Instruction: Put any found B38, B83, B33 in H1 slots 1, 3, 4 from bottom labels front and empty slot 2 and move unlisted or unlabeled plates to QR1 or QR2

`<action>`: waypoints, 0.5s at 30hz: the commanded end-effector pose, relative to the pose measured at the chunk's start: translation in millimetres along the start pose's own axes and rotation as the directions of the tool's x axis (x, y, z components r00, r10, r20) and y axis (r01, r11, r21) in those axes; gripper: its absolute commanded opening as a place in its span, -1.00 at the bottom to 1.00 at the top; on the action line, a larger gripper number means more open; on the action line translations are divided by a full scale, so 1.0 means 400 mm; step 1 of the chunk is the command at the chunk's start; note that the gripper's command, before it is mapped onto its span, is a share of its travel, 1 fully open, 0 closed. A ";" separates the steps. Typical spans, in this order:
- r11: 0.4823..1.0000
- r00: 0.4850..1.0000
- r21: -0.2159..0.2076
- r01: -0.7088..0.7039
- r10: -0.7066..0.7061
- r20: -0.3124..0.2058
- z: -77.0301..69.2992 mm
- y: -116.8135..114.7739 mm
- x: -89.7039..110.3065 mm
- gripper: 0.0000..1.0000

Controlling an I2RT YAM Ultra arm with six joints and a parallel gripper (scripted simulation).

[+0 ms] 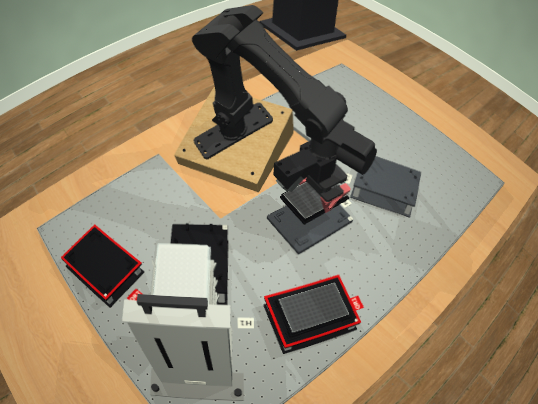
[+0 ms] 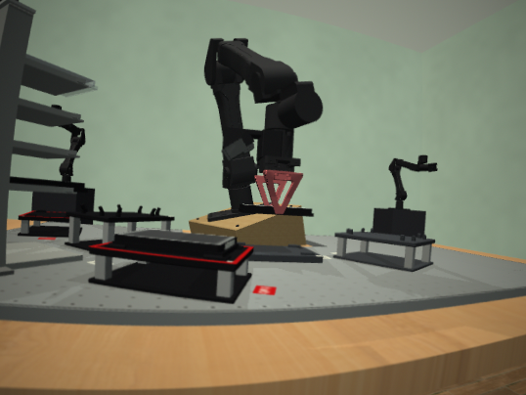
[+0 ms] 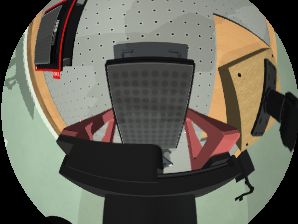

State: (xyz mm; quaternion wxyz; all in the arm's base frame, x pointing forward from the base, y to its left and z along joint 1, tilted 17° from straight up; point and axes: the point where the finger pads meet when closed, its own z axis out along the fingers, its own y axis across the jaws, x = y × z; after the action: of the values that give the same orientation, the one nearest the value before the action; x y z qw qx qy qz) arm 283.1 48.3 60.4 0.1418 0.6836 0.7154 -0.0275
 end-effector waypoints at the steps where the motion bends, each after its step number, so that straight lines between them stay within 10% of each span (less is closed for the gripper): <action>1: 1.000 1.000 -0.006 0.002 -0.002 0.001 -0.031 0.002 0.001 0.72; 15: 1.000 1.000 -0.006 0.002 -0.002 0.001 -0.111 0.001 0.001 0.72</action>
State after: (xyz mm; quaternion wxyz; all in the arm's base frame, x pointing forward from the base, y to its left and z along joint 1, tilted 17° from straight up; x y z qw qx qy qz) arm 281.0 57.8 94.0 0.1446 0.6832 0.7155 -0.0213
